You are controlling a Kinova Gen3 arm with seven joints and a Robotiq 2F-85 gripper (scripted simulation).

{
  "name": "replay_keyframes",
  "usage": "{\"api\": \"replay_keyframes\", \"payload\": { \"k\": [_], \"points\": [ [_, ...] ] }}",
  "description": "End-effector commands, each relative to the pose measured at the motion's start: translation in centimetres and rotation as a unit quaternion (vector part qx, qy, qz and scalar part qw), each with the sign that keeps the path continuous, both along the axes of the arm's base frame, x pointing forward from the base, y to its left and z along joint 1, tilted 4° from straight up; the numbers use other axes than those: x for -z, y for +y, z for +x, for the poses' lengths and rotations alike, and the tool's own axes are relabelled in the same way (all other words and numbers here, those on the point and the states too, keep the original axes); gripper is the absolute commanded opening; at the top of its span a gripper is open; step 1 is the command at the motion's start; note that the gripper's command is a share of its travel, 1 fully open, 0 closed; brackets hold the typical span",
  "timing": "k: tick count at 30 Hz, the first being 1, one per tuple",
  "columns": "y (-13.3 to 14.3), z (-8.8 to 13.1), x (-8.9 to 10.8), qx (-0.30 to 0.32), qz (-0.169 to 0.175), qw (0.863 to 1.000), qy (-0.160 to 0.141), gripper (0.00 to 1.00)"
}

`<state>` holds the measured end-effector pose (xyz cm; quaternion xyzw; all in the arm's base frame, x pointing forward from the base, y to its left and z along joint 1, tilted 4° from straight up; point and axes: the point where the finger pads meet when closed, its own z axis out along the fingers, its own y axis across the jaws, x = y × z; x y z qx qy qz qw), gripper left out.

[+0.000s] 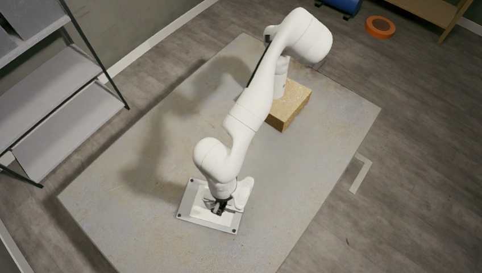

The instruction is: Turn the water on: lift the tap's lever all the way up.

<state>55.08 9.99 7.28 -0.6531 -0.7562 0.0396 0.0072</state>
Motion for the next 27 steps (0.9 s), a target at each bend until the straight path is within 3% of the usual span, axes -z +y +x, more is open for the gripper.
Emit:
{"api": "replay_keyframes", "payload": {
  "k": [1, 16, 27],
  "points": [
    [0.0, 0.1, -0.1, 0.0, 0.0, 1.0, -0.001, 0.74],
    [0.0, 0.1, -0.2, 0.0, 0.0, 1.0, -0.001, 0.74],
    [0.1, 0.2, -1.6, 0.0, 0.0, 1.0, -0.001, 0.74]
  ]
}}
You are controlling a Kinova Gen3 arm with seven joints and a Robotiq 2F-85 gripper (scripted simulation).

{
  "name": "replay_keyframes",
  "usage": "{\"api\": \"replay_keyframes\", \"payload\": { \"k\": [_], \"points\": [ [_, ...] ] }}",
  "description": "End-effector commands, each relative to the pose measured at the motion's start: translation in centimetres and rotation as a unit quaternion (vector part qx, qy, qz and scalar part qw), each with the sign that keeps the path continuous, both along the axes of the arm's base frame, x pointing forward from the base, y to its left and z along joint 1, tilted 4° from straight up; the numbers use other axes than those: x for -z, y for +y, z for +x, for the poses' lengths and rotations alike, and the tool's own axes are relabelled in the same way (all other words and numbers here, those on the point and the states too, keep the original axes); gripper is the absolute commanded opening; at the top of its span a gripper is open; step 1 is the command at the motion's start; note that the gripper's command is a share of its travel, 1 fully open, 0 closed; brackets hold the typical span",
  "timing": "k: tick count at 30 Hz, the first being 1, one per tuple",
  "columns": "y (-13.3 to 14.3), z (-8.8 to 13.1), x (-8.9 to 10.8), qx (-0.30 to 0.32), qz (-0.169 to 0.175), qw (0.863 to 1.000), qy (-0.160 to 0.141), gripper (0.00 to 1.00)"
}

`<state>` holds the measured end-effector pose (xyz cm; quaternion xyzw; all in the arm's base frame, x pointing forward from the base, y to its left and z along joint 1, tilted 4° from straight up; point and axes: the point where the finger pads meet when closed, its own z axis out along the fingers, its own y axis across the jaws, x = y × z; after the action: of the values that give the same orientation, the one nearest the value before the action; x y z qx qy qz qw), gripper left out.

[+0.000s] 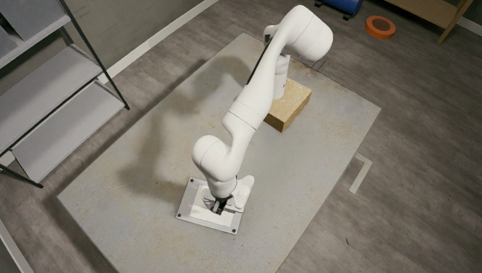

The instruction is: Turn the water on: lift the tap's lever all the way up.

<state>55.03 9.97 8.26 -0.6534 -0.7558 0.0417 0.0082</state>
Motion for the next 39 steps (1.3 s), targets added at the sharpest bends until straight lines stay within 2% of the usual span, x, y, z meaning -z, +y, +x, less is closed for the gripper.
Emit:
{"api": "replay_keyframes", "payload": {
  "k": [1, 12, 21, 34, 35, 39],
  "points": [
    [0.1, 0.2, -0.9, -0.001, 0.001, 1.0, -0.003, 0.74],
    [0.3, 0.4, -4.0, -0.001, 0.001, 1.0, -0.003, 0.74],
    [0.3, 0.5, -5.5, -0.001, 0.001, 1.0, -0.003, 0.74],
    [0.4, 0.5, -6.1, -0.001, 0.001, 1.0, -0.003, 0.74],
    [0.4, 0.5, -6.1, -0.001, 0.001, 1.0, -0.003, 0.1],
    [0.4, 0.5, -6.1, -0.001, 0.001, 1.0, -0.003, 0.1]
  ]
}}
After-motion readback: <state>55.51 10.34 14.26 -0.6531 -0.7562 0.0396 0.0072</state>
